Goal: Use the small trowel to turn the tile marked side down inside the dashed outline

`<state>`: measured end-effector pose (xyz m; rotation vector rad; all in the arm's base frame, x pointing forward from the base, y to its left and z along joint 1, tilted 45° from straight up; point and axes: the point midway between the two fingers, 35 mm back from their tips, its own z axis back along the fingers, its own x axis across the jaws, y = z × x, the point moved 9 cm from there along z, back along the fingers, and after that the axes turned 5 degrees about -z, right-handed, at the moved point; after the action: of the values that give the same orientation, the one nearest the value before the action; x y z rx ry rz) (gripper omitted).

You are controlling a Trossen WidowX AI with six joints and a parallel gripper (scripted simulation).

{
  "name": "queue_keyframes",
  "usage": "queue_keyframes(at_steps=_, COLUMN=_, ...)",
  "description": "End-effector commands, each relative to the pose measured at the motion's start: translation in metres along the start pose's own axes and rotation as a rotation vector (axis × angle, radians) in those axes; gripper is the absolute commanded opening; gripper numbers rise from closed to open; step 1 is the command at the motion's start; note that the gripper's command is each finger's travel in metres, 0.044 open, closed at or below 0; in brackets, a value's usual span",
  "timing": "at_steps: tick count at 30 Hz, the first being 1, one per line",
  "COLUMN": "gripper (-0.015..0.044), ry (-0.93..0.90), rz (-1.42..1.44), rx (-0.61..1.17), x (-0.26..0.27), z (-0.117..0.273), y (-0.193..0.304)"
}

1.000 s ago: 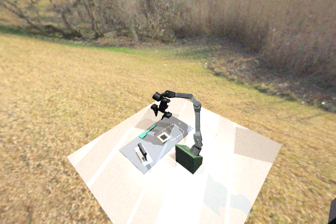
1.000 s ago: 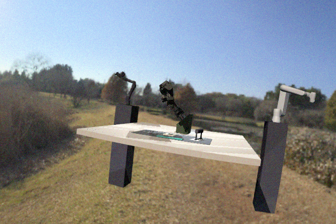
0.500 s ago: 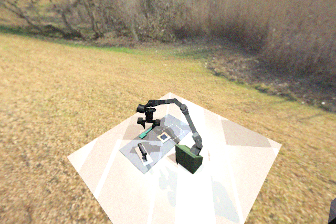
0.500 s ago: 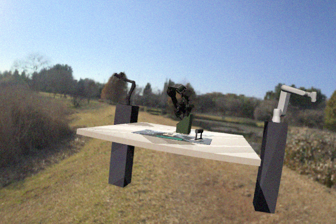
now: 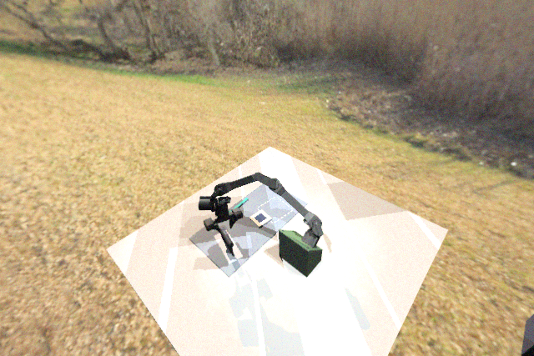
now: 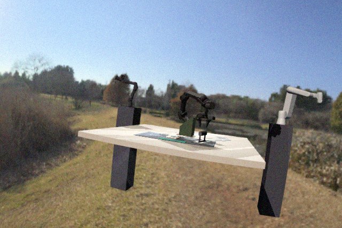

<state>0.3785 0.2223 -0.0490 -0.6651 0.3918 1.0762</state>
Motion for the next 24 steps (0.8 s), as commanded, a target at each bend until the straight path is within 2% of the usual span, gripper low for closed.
queue_keyframes(at_steps=1, gripper=0.027, ry=0.03, rz=0.07, rx=-0.006, x=0.011, z=-0.012, y=0.013)
queue_keyframes(at_steps=24, gripper=0.027, ry=0.031, rz=0.07, rx=-0.007, x=0.011, z=-0.044, y=0.012)
